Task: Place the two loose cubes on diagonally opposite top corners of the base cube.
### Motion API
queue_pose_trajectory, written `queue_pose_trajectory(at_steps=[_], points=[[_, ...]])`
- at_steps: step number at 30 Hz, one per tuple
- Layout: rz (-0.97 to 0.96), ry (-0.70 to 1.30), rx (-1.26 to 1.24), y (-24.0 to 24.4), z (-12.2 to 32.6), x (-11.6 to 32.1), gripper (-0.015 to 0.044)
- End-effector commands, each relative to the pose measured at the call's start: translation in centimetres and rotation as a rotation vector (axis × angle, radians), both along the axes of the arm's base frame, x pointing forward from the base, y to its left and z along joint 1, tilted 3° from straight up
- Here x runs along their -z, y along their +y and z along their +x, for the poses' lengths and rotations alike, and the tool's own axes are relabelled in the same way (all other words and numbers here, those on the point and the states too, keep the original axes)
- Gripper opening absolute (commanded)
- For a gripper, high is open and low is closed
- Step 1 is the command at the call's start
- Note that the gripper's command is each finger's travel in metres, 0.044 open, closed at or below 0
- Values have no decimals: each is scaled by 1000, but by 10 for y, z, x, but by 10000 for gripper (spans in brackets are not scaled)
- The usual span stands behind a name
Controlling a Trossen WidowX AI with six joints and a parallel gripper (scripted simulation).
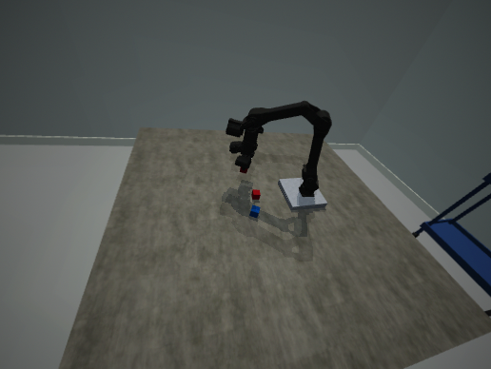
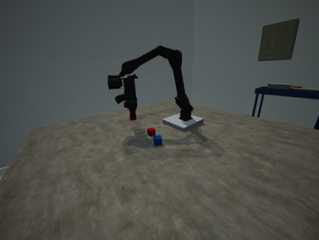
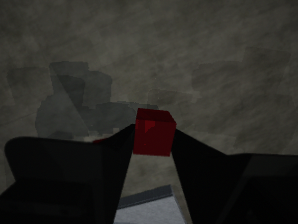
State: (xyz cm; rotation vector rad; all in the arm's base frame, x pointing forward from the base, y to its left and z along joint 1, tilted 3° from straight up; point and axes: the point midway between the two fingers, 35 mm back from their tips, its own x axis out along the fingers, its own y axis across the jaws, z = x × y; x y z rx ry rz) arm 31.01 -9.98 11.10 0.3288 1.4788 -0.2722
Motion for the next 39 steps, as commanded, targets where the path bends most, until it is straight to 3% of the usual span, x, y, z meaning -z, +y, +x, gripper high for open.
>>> queue_pose_trajectory(at_steps=[1, 10, 39], points=[[-7, -1, -12, 0, -2, -14, 105], [-11, 8, -25, 0, -7, -36, 105], [22, 17, 352, 89, 1, -18, 105]])
